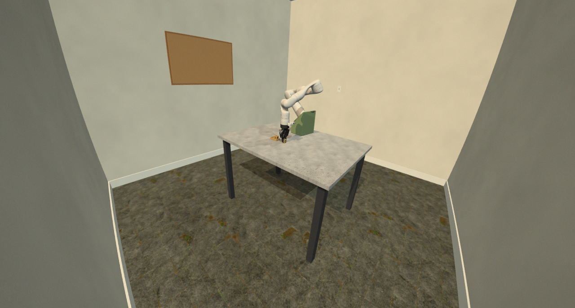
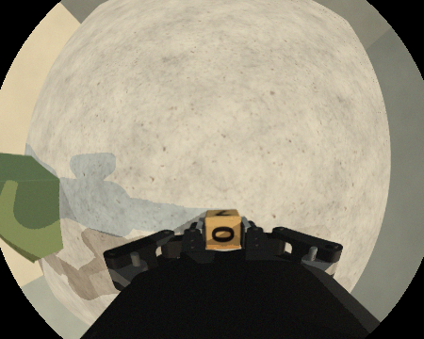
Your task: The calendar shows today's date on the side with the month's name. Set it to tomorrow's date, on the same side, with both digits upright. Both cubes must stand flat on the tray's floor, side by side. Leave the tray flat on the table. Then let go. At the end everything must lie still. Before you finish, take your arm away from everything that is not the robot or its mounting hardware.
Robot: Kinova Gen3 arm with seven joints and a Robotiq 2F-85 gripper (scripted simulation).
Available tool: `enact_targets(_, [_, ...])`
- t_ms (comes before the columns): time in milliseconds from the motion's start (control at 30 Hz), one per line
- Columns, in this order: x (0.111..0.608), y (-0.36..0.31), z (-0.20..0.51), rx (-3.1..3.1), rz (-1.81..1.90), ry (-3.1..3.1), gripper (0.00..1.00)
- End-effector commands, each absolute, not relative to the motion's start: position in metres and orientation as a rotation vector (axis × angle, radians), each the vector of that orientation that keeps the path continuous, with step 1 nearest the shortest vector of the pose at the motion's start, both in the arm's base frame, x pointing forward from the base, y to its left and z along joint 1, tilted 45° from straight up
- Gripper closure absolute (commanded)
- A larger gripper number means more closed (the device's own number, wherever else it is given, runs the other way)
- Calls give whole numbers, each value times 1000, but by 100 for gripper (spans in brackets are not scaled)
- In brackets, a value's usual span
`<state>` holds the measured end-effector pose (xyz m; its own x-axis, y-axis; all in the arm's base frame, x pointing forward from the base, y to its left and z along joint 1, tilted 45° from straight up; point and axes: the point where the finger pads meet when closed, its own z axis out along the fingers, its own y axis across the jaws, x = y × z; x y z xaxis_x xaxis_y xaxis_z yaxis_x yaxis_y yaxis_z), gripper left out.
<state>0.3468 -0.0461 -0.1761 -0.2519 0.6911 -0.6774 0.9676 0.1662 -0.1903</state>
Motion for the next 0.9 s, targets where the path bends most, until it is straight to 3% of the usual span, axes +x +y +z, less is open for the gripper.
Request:
enact_targets(0, [347,-45,-176,1567,-842,2012,72])
enact_targets(467, [347,-45,-176,1567,-842,2012,72])
enact_targets(867, [347,-45,-176,1567,-842,2012,56])
